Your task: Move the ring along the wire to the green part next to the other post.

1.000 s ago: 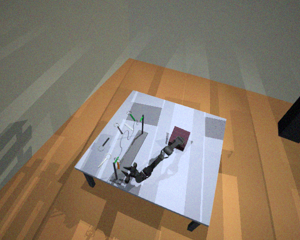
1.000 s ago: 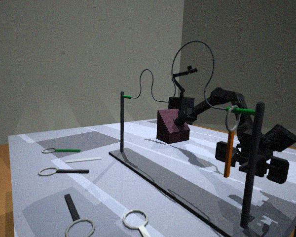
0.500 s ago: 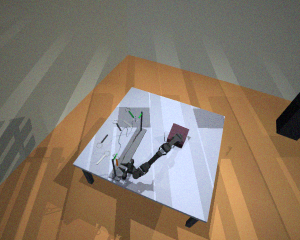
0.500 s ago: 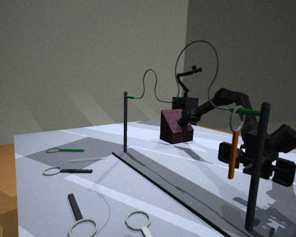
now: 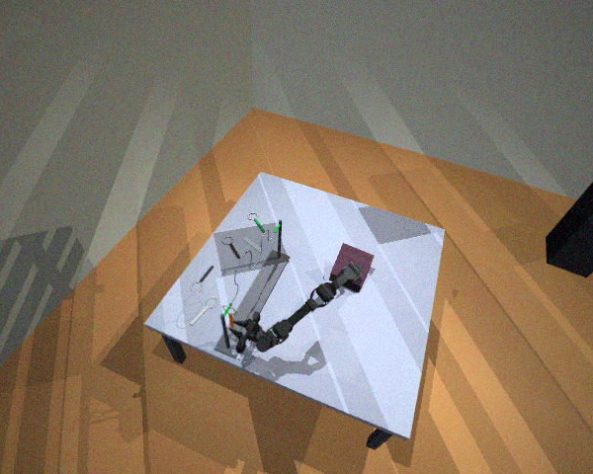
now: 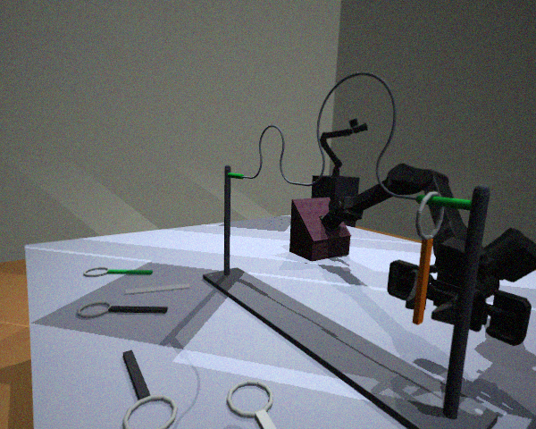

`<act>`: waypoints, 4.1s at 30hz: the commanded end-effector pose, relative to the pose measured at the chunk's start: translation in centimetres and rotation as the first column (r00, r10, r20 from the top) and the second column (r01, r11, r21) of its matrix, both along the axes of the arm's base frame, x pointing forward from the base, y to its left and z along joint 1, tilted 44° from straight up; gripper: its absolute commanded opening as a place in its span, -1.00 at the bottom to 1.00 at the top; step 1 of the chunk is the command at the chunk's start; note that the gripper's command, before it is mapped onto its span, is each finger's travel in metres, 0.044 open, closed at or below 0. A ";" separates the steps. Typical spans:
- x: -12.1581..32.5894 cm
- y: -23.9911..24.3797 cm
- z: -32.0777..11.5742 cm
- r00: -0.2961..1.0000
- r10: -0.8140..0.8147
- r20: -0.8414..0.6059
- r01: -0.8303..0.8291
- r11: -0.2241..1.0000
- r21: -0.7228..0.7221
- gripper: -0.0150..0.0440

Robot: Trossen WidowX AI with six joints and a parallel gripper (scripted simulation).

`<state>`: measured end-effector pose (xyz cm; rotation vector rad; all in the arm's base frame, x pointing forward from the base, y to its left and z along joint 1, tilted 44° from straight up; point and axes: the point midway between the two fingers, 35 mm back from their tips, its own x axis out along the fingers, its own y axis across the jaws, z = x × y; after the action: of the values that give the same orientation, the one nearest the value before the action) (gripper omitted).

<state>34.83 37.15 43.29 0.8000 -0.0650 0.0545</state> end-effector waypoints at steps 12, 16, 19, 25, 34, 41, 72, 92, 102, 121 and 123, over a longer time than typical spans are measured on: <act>2.6 -0.1 0.5 1.000 0.000 0.005 0.000 1.000 0.008 0.05; 3.2 -0.1 0.5 1.000 0.000 0.006 0.000 1.000 0.008 0.05; 3.7 -0.2 0.5 1.000 0.000 0.006 0.000 1.000 0.008 0.05; 3.8 -0.2 0.5 1.000 0.000 0.006 0.000 1.000 0.008 0.05; 3.8 -0.2 0.5 1.000 0.000 0.006 0.000 1.000 0.008 0.05; 3.8 -0.2 0.5 1.000 0.000 0.006 0.000 1.000 0.008 0.05; 3.8 -0.3 0.5 1.000 -0.003 0.004 0.003 1.000 0.003 -1.00; 3.7 -1.7 1.7 1.000 0.000 0.009 0.000 1.000 0.007 -1.00; 3.7 -1.7 1.7 1.000 0.000 0.009 0.000 1.000 0.007 -1.00; 3.7 -2.0 1.4 1.000 0.003 0.006 -0.003 1.000 0.006 -1.00; 3.5 -2.1 1.3 1.000 0.015 -0.005 -0.015 1.000 0.005 -1.00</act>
<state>38.64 35.54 44.36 0.7991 -0.0638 0.0593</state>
